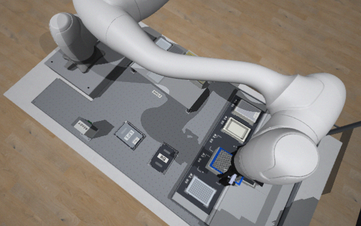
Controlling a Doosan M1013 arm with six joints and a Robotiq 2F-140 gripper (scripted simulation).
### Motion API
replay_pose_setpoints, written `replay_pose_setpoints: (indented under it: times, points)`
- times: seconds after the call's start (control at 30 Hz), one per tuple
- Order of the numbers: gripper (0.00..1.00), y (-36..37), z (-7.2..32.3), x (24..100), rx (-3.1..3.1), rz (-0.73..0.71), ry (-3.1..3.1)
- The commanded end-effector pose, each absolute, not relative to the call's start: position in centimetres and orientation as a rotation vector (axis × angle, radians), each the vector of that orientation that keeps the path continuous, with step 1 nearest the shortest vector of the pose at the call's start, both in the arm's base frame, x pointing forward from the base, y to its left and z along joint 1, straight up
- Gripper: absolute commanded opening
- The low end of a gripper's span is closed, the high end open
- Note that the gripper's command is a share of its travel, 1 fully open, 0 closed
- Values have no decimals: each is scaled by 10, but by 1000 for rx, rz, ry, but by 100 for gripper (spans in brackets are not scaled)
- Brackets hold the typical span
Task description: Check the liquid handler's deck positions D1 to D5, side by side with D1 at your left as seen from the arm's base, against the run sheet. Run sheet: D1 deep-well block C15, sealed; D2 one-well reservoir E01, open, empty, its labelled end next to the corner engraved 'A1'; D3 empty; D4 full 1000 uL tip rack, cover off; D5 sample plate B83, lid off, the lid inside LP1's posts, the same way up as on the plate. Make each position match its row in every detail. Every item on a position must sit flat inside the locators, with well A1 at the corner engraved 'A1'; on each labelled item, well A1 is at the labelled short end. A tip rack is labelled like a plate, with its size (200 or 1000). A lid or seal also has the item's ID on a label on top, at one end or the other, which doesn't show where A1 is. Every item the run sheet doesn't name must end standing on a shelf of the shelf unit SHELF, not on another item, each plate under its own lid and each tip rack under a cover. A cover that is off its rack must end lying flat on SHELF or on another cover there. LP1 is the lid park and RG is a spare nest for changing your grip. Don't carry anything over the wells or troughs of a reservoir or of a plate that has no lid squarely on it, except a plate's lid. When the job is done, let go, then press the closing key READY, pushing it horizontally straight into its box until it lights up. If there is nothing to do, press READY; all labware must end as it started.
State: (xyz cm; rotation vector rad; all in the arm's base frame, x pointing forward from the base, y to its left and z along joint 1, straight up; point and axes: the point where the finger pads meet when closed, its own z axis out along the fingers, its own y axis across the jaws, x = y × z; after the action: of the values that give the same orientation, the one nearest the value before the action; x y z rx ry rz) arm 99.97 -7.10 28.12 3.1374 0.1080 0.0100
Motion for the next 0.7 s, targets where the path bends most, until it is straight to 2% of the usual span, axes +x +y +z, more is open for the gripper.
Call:
replay_pose_setpoints:
  times: [0.0,0.37,0.67]
  points:
    - [10,-71,283,1000,3138,13,108]
    - [10,-71,283,1000,3138,13,108]
    - [10,-71,268,1000,3138,13,108]
